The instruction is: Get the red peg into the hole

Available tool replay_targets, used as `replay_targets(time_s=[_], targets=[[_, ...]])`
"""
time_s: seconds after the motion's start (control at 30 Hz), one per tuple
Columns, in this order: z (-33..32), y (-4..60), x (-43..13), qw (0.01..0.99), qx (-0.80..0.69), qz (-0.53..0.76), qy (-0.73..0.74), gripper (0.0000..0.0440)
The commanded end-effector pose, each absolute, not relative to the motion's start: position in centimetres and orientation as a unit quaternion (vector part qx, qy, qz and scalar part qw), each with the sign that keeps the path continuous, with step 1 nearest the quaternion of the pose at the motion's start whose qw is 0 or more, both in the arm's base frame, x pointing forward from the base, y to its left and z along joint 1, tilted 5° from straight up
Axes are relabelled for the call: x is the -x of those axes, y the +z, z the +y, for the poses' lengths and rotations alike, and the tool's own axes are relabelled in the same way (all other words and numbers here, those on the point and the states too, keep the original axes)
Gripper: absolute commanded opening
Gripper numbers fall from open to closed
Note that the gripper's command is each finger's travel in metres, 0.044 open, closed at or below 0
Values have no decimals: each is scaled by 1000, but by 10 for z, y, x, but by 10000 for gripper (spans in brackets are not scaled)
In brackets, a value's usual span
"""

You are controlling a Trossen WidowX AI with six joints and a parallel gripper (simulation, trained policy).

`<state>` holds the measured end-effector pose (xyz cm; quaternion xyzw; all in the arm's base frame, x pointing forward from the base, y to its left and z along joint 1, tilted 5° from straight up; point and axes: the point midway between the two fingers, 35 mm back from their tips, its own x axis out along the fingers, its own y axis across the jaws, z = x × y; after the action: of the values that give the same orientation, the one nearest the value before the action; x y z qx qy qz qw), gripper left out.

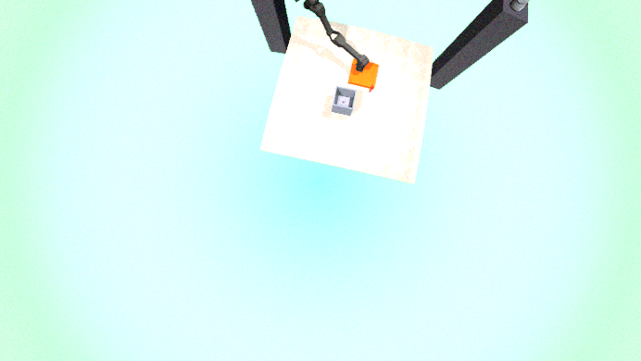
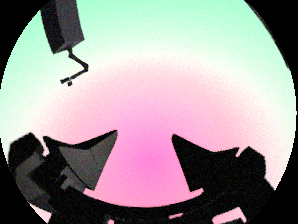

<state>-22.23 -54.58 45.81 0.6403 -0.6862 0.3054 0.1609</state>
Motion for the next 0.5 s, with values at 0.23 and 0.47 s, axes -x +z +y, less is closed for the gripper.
replay_targets(time_s=[0.23,0.47], targets=[[-492,502,233,222,-620,-646,388,440],[-419,553,232,293,-599,-586,461,440]])
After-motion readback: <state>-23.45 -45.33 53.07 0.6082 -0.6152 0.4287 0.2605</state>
